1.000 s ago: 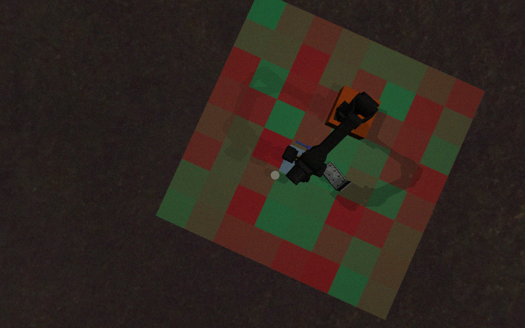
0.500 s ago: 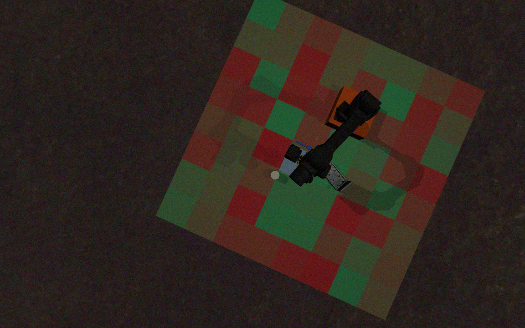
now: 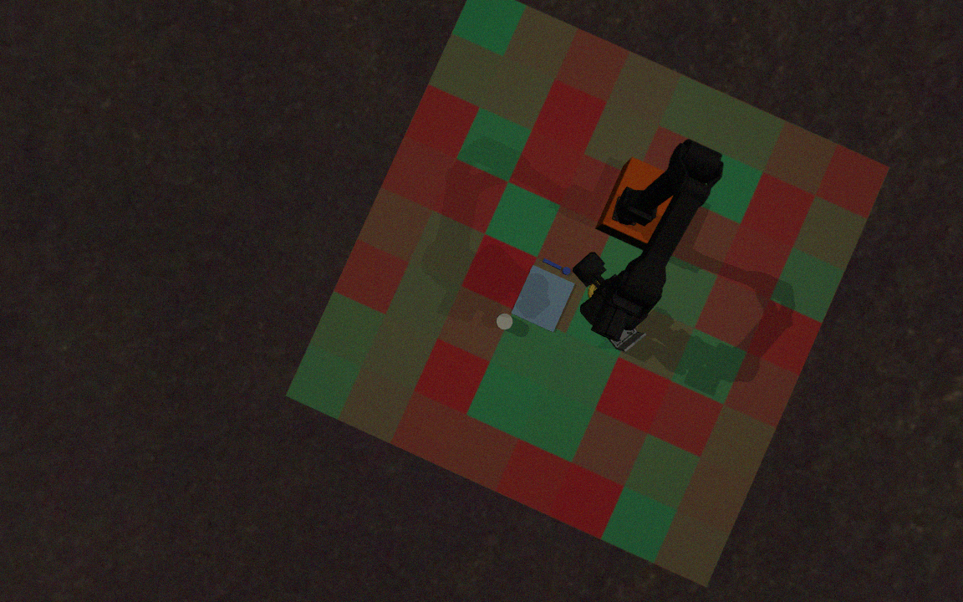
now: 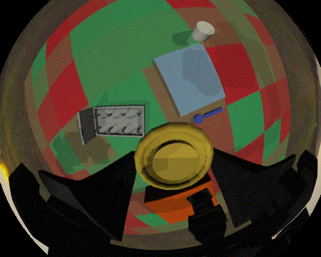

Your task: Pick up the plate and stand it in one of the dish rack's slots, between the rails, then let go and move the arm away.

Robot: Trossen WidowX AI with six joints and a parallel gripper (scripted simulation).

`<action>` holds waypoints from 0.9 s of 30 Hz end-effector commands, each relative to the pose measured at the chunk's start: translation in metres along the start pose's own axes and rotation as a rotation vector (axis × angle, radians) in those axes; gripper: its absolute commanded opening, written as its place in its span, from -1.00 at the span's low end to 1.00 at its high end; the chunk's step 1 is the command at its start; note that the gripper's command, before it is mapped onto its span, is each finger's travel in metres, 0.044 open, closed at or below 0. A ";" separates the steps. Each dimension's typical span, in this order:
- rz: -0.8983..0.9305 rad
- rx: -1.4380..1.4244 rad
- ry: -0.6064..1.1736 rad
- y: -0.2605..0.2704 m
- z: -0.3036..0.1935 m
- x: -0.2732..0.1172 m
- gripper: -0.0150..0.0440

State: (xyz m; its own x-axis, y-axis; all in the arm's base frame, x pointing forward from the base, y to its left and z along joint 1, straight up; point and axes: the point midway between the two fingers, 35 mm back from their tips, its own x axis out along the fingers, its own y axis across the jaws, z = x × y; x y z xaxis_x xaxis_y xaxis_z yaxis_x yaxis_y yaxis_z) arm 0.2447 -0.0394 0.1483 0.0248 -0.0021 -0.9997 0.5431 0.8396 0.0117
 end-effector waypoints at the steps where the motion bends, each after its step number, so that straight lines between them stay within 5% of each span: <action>1: -0.004 0.047 0.003 0.003 -0.011 0.001 -0.49; 27: 0.310 -0.435 0.191 0.011 -0.018 0.055 -0.49</action>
State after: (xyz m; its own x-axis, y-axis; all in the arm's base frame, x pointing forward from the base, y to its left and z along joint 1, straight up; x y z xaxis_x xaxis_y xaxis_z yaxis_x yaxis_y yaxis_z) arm 0.2371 -0.0224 0.1026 -0.0426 0.2793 -0.9593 0.2125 0.9407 0.2645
